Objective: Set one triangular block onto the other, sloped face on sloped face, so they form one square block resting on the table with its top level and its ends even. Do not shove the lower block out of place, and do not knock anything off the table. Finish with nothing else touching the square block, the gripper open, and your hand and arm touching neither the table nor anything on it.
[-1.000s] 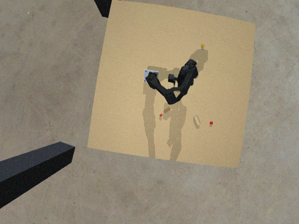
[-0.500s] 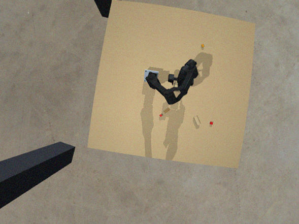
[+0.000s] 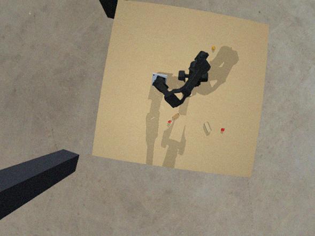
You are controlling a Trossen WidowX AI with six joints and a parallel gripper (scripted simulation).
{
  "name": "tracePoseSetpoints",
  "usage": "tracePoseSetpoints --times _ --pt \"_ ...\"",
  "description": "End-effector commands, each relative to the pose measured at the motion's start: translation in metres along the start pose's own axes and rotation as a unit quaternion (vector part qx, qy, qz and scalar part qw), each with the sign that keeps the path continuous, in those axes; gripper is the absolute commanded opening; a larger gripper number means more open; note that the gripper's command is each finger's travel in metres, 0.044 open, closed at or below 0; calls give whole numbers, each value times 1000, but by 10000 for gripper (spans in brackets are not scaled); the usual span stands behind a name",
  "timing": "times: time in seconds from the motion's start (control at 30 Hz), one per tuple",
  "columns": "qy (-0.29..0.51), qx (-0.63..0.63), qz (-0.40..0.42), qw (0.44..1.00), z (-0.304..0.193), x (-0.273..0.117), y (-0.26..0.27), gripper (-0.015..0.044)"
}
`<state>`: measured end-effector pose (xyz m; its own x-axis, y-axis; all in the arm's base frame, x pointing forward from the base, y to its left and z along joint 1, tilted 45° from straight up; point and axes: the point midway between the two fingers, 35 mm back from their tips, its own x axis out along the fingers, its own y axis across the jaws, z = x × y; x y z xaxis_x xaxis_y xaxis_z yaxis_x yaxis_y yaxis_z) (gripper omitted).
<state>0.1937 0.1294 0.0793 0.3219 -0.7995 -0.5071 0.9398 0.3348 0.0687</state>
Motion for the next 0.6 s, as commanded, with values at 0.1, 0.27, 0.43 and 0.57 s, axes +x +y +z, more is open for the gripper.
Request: tracePoseSetpoints --times 0.1,0.27,0.43,0.57 --pt "1 -1 0 1000 0 -2 -1 440" --pt "1 -1 0 1000 0 -2 -1 440" --pt "1 -1 0 1000 0 -2 -1 440" --pt "1 -1 0 1000 0 -2 -1 440"
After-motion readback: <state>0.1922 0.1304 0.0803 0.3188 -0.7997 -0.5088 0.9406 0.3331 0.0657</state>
